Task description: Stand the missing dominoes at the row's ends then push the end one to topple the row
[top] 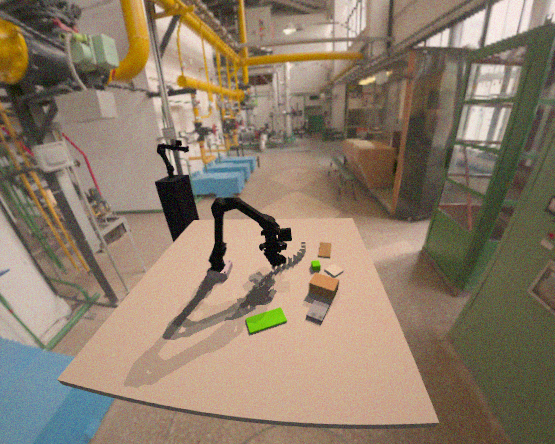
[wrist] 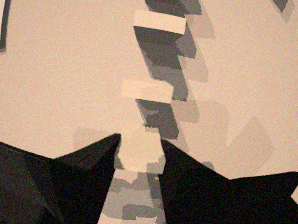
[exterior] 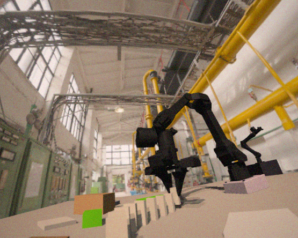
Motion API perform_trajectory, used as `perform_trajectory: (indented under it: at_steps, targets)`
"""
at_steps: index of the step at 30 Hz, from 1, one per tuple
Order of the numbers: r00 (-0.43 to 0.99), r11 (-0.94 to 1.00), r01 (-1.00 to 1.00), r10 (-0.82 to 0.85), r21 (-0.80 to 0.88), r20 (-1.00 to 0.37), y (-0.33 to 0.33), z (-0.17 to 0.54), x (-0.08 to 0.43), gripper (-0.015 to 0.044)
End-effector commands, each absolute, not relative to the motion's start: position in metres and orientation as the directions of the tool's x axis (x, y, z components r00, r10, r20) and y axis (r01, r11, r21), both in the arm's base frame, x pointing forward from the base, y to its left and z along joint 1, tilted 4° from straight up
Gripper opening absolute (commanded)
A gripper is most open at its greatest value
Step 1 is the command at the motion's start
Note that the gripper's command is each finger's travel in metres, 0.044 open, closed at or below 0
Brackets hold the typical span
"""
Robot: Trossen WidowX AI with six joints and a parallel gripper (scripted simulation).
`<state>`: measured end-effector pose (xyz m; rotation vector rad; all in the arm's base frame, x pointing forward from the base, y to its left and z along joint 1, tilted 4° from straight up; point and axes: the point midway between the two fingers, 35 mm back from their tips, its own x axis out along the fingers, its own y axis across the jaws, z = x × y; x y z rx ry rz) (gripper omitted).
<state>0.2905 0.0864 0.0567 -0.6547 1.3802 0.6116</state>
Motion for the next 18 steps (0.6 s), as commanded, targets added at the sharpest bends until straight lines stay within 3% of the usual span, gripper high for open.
perform_trajectory:
  at_steps: [1,11,18]
  targets:
    - [0.098,0.683,-0.728,0.01,-0.065,-0.995,0.0853,0.0479,0.2893,0.0107]
    - [0.098,0.683,-0.728,0.01,-0.065,-0.995,0.0853,0.0479,0.2893,0.0107]
    - [0.098,0.683,-0.728,0.01,-0.065,-0.995,0.0853,0.0479,0.2893,0.0291]
